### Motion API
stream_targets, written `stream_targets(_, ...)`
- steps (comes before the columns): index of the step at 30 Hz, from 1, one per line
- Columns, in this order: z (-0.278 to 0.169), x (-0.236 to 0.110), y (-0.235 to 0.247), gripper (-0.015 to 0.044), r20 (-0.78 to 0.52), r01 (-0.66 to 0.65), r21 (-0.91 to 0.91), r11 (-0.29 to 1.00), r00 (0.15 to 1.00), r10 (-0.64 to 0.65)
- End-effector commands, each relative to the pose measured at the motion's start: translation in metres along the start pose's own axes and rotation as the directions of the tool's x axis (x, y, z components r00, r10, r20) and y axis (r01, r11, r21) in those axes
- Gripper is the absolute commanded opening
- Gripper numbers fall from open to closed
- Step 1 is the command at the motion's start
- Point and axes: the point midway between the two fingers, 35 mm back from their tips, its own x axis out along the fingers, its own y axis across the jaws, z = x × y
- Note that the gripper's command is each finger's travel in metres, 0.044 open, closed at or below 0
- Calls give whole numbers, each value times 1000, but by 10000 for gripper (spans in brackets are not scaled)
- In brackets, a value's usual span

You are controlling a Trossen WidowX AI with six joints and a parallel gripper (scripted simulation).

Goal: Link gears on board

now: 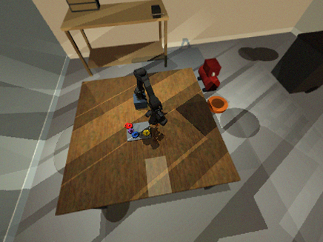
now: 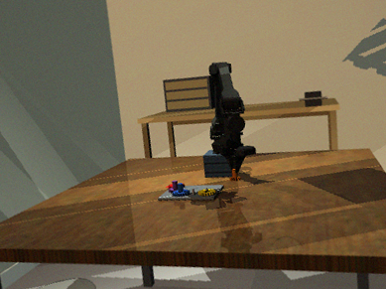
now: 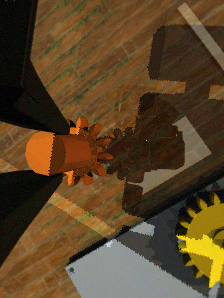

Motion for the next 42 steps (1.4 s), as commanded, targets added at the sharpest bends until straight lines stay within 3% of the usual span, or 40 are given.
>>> stream_targets(1, 1, -15, 4, 0, 2, -14, -3, 1000, 1000, 14)
stream_targets(29, -5, -97, -2, 0, -23, 6, -4, 1000, 1000, -6)
stream_targets(42, 16, -88, -7, 0, -21, 7, -4, 1000, 1000, -7)
